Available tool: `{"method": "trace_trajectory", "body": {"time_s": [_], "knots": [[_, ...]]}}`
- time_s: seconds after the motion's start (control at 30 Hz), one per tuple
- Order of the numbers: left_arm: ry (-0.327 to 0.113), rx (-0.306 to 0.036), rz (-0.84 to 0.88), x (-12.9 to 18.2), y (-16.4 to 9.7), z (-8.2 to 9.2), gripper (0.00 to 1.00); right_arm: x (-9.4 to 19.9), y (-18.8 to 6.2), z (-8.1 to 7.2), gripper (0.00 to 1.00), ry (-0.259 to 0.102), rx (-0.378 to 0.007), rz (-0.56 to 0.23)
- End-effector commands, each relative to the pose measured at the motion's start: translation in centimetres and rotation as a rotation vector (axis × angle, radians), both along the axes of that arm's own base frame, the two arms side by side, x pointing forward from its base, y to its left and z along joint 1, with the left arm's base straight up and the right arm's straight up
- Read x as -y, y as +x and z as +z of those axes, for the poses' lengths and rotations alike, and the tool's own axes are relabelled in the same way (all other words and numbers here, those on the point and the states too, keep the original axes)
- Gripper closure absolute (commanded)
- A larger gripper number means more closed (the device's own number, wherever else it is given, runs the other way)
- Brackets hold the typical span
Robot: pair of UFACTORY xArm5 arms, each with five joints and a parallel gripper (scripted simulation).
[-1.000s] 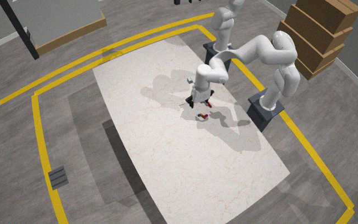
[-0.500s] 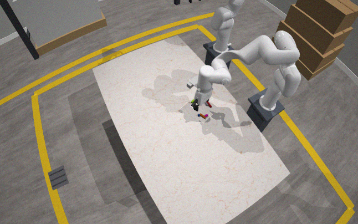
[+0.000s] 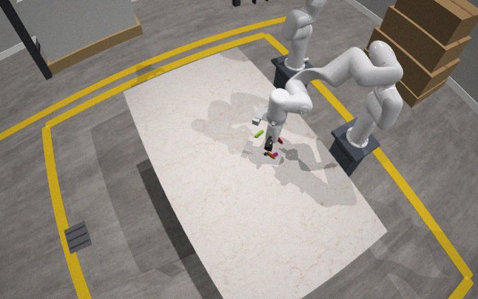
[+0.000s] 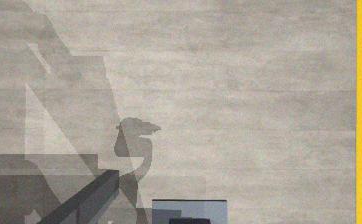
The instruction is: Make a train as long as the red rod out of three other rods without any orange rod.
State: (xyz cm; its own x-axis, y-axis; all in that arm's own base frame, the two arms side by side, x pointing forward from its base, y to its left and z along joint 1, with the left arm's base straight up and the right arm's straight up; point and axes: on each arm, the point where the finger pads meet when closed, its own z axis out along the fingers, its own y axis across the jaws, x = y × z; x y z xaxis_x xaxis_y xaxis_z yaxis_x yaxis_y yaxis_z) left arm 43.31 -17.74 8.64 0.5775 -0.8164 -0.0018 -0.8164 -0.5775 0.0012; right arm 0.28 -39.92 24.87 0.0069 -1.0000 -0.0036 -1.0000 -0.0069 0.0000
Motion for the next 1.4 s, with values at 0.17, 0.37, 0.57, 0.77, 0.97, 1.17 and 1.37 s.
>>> {"method": "trace_trajectory", "body": {"time_s": [0.17, 0.37, 0.57, 0.77, 0.97, 1.17, 1.37], "knots": [[-0.002, 0.005, 0.303, -0.9, -0.4, 0.2, 0.00, 0.1, 0.0, 0.1, 0.00, -0.004, 0.000, 0.000], [-0.002, 0.005, 0.438, -1.4, -0.7, 0.3, 0.00, 0.1, 0.0, 0.1, 0.00, -0.004, 0.000, 0.000], [-0.003, 0.005, 0.611, -1.9, -1.0, 0.3, 0.00, 0.1, 0.0, 0.1, 0.00, -0.004, 0.000, 0.000], [-0.003, 0.005, 0.773, -2.4, -1.3, 0.3, 0.00, 0.1, 0.0, 0.1, 0.00, -0.004, 0.000, 0.000], [-0.003, 0.005, 0.881, -2.8, -1.5, 0.3, 0.00, 0.1, 0.0, 0.1, 0.00, -0.004, 0.000, 0.000], [-0.003, 0.005, 0.984, -3.1, -1.7, 0.3, 0.00, 0.1, 0.0, 0.1, 0.00, -0.004, 0.000, 0.000], [-0.003, 0.005, 0.990, -3.1, -1.8, 0.3, 0.74, 0.1, 0.0, 0.1, 0.00, -0.004, 0.000, 0.000]]}}
